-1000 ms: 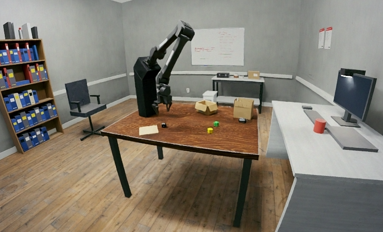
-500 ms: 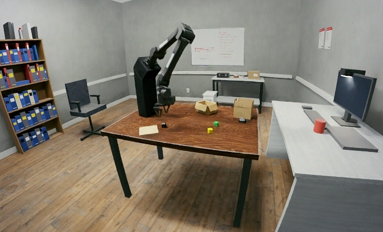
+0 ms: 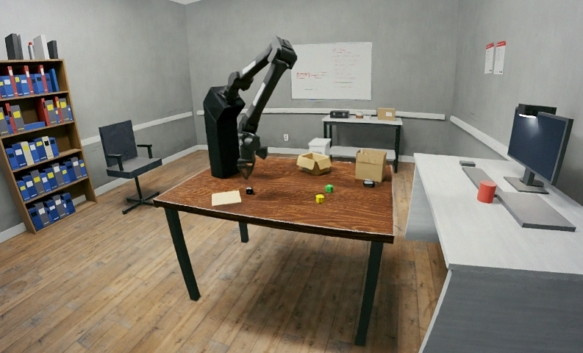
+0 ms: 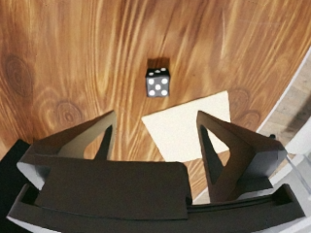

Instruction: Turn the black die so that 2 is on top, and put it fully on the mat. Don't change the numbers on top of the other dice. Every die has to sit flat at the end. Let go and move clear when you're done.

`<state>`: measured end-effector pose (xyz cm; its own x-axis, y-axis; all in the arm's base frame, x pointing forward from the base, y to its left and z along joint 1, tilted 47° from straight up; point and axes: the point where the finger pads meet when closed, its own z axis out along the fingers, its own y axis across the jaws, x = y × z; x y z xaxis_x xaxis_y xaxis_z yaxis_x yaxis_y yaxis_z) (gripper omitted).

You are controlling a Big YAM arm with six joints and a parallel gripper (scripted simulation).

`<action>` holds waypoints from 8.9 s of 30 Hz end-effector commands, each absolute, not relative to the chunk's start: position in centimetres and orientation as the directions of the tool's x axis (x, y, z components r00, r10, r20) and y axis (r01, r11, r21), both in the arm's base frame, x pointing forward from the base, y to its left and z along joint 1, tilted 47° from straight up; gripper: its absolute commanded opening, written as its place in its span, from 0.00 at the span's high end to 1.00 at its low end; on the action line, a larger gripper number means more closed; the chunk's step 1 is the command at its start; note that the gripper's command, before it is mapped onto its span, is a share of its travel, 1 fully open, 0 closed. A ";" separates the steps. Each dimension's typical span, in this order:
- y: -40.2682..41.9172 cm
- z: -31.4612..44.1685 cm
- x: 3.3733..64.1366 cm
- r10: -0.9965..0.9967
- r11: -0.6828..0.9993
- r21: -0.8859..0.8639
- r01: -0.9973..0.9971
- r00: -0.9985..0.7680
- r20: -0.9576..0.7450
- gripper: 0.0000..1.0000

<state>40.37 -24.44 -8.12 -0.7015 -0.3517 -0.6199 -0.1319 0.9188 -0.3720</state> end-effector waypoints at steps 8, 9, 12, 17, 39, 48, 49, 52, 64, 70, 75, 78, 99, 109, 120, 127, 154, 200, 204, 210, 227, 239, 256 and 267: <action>-24.5 -7.6 39.8 -0.391 0.901 -0.407 -0.153 -0.692 -0.606 0.55; -24.5 -7.6 39.8 -0.391 0.901 -0.407 -0.153 -0.692 -0.606 0.55; -24.5 -7.6 39.8 -0.391 0.901 -0.407 -0.153 -0.692 -0.606 0.55; -24.5 -7.6 39.8 -0.391 0.901 -0.407 -0.153 -0.692 -0.606 0.55; -24.6 -7.9 40.1 -0.393 0.900 -0.406 -0.155 -0.692 -0.606 0.55; -24.0 -8.8 40.4 -0.391 0.904 -0.394 -0.167 -0.696 -0.602 0.55; -24.2 -8.7 40.9 -0.394 0.902 -0.399 -0.166 -0.692 -0.605 0.55; -24.4 -8.8 41.3 -0.390 0.903 -0.398 -0.160 -0.691 -0.609 0.55; -24.8 -10.1 41.3 -0.368 0.912 -0.383 -0.145 -0.704 -0.608 0.55; -24.7 -10.5 42.9 -0.383 0.907 -0.392 -0.156 -0.691 -0.612 0.55; -25.0 -11.0 43.3 -0.380 0.907 -0.392 -0.151 -0.693 -0.612 0.55; -24.8 -11.2 43.7 -0.383 0.907 -0.392 -0.156 -0.691 -0.612 0.55; -25.0 -11.7 43.8 -0.377 0.909 -0.388 -0.152 -0.696 -0.611 0.55; -25.0 -11.7 43.8 -0.377 0.909 -0.388 -0.152 -0.696 -0.611 0.55; -25.0 -11.7 43.8 -0.377 0.909 -0.388 -0.152 -0.696 -0.611 0.55; -25.0 -11.7 43.8 -0.377 0.909 -0.388 -0.152 -0.696 -0.611 0.55; -25.2 -11.4 44.0 -0.379 0.908 -0.391 -0.151 -0.694 -0.612 0.55; -25.0 -11.3 43.8 -0.376 0.910 -0.385 -0.154 -0.698 -0.609 0.55; -25.0 -11.3 43.8 -0.376 0.910 -0.385 -0.154 -0.698 -0.609 0.55; -25.0 -11.3 43.8 -0.376 0.910 -0.385 -0.154 -0.698 -0.609 0.55; -25.0 -11.3 43.8 -0.376 0.910 -0.385 -0.154 -0.698 -0.609 0.55; -24.9 -11.3 43.8 -0.376 0.910 -0.385 -0.154 -0.698 -0.609 0.55; -24.8 -11.6 43.6 -0.375 0.910 -0.384 -0.155 -0.699 -0.608 0.55; -24.8 -11.6 43.6 -0.375 0.910 -0.384 -0.155 -0.699 -0.608 0.55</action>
<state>44.05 -25.55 -11.56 -0.6944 -0.3863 -0.6071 -0.1560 0.9044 -0.3971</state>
